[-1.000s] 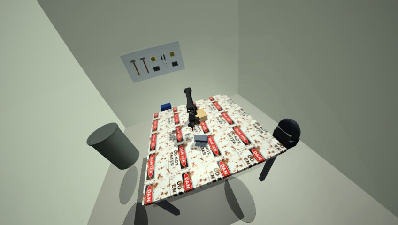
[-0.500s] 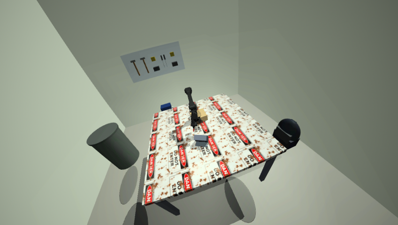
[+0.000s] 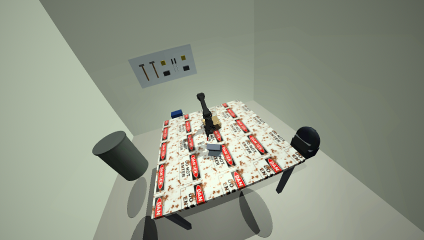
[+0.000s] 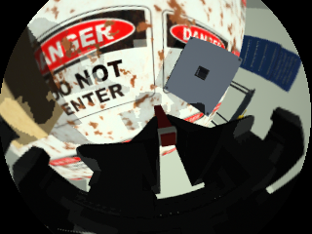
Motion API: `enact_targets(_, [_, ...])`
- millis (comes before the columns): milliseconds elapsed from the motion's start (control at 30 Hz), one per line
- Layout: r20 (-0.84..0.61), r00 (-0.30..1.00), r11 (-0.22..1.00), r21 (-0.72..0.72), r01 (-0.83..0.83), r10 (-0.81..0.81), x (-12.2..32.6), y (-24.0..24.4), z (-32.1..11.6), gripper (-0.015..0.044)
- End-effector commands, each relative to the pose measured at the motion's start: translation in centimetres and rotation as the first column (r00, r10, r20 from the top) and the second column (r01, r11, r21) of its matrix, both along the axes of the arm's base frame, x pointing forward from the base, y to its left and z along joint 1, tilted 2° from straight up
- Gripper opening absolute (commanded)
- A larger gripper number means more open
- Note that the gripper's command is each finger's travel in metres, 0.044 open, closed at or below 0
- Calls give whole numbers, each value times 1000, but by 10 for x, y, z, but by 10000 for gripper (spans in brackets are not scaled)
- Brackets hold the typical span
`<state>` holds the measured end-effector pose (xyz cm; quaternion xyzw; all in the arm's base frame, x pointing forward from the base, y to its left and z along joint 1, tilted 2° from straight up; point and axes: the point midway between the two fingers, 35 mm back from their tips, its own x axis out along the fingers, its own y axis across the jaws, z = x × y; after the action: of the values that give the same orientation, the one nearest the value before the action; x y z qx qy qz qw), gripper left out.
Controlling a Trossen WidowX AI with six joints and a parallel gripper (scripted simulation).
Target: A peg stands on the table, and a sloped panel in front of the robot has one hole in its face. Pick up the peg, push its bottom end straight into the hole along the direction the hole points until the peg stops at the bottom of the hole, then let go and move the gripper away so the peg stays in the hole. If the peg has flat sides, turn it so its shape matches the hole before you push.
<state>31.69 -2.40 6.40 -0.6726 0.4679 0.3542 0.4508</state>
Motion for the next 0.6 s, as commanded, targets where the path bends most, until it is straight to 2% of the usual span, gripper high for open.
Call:
enact_targets(0, [3,999,999,-29,-39,39,-1,2,-1,0])
enact_targets(567, [23,977,968,-141,-208,213,2,19,-2,0])
